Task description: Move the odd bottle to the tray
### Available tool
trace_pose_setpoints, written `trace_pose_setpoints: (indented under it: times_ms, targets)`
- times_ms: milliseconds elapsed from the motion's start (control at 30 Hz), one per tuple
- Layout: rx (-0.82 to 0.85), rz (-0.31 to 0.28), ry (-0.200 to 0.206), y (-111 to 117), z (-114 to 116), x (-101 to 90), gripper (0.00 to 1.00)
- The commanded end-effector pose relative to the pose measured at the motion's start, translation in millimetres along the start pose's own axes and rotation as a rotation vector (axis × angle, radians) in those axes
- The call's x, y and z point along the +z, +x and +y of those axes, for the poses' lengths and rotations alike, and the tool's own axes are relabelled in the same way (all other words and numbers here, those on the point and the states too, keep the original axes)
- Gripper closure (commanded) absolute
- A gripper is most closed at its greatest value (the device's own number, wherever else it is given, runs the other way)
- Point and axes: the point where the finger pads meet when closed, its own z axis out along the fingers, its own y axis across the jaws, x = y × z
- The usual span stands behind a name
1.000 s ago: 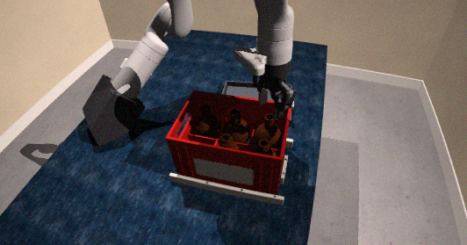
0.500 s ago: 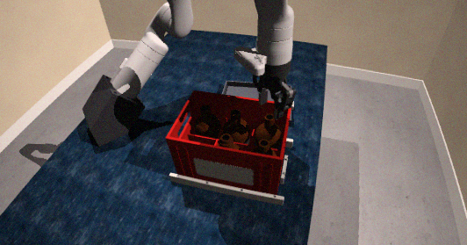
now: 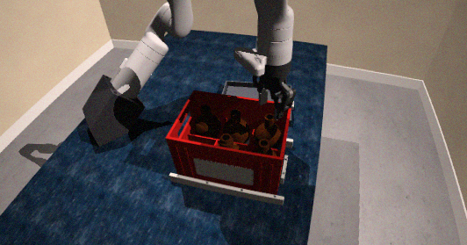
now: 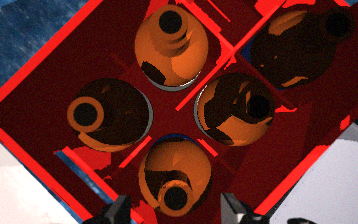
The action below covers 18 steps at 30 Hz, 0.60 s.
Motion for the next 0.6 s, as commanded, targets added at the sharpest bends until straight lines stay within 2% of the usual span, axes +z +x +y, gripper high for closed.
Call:
trace_pose_setpoints:
  times_ms: [0, 567]
  targets:
    - [0.0, 0.0, 0.0, 0, 0, 0.6, 0.36]
    - [0.0, 0.0, 0.0, 0, 0, 14.8, 0.36]
